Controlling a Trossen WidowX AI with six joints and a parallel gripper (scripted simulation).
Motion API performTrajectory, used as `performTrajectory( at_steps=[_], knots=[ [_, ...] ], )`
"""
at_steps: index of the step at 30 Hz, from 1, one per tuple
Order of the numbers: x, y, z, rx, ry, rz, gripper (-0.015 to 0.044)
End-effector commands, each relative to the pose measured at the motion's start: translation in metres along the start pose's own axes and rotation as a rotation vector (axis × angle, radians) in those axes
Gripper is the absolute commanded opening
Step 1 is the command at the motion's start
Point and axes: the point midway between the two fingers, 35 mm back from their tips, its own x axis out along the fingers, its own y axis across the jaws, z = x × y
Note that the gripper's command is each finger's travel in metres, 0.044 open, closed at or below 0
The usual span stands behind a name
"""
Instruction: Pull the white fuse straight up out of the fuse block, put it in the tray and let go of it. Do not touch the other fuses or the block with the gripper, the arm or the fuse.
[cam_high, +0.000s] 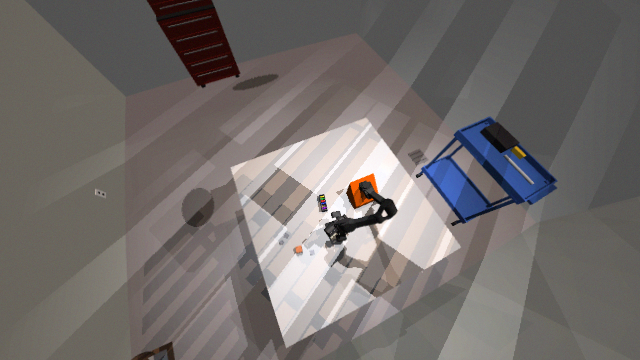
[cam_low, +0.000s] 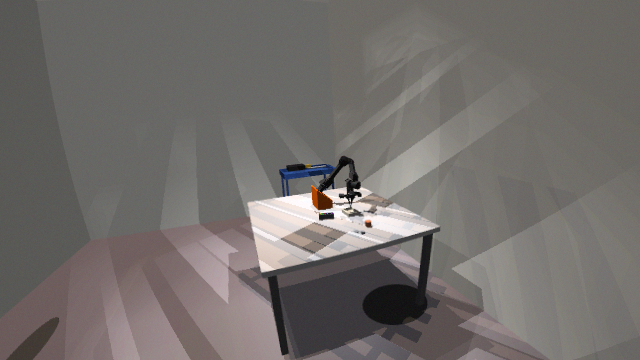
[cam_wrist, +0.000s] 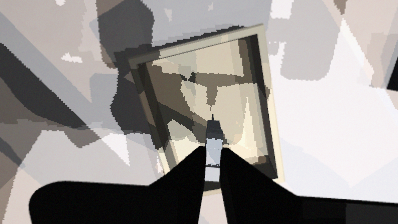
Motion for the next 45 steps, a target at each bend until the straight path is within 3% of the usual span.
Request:
performTrajectory(
  at_steps=[1, 13, 26, 30, 45],
  knots=[
    [0.007, -0.001, 0.000, 0.007, 0.000, -0.005, 0.0000],
    [0.024, -0.001, -0.001, 0.007, 0.000, -0.003, 0.0000],
    [0.017, 0.000, -0.001, 0.001, 0.001, 0.000, 0.0330],
    [-0.016, -0.001, -0.001, 0.007, 0.000, -0.005, 0.0330],
    [-0.015, -0.002, -0.001, 0.013, -0.001, -0.009, 0.0330]
  ],
)
